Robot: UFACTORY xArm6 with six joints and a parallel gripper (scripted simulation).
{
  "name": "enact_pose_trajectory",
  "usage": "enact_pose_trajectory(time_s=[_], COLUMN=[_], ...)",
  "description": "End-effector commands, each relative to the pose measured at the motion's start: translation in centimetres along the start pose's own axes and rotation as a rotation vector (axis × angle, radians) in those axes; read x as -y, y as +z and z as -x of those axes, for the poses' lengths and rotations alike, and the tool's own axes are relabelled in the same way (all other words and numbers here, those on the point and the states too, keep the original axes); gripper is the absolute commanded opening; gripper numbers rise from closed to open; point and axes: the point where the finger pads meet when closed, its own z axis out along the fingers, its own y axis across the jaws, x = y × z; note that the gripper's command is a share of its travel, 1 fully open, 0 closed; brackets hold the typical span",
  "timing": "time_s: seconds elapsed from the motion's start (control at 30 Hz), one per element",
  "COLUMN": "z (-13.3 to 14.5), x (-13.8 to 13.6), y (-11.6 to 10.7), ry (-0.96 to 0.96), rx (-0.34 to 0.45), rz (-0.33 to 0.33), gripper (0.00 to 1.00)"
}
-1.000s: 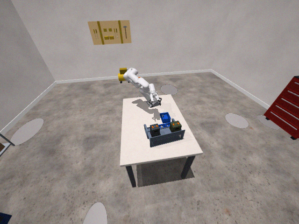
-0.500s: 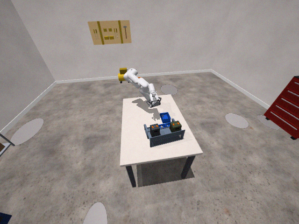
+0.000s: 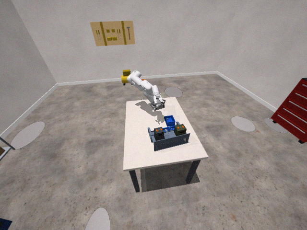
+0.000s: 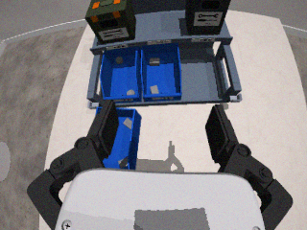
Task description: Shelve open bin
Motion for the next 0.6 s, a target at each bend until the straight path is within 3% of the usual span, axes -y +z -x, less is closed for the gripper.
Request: enact_pose_trajectory(time_s=[0.0,0.57], z=[-0.14,-0.09], x=[-0.02,-0.08], y=[-0.02,-0.30], ry=[0.001,0.001], rx=[-0.002,-0.002], rz=[0.000,0.000], gripper=[1.00,1.00])
